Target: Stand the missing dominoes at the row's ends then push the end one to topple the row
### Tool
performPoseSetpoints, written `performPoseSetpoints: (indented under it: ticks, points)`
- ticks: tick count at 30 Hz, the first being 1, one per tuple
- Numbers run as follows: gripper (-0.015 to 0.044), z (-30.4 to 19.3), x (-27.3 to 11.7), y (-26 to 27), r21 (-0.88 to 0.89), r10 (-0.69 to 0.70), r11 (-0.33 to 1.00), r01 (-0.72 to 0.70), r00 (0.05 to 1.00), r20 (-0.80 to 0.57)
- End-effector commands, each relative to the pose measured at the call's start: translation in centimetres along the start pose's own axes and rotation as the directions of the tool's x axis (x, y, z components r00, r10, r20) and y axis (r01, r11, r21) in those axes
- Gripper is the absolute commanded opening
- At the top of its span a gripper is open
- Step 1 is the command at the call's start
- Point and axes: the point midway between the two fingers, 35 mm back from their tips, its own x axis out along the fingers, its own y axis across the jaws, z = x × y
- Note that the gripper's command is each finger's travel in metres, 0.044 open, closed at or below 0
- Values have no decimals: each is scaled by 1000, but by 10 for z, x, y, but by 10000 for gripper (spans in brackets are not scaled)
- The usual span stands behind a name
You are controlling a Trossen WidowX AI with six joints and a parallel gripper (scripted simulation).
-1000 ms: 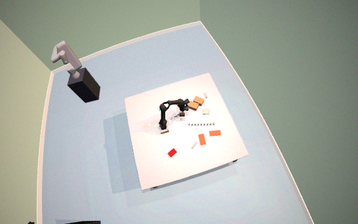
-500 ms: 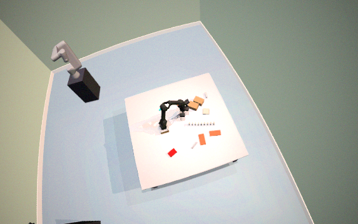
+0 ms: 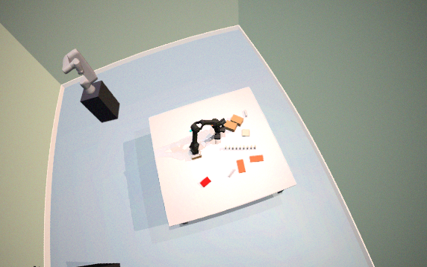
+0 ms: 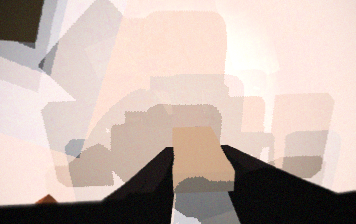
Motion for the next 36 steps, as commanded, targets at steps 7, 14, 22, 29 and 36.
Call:
performPoseSetpoints:
  ticks: [7, 14, 22, 29, 36]
  points:
    - [107, 7, -74, 6, 2, -1, 1000, 1, 1000, 2]
    - [107, 0, -134, 1, 0, 0, 1000, 0, 1000, 1]
    - [107, 17, -135, -31, 7, -4, 1000, 4, 1000, 4]
    - [107, 42, -135, -127, 26, -15, 1000, 15, 1000, 7]
    - [107, 43, -132, -147, 31, -18, 999, 18, 1000, 4]
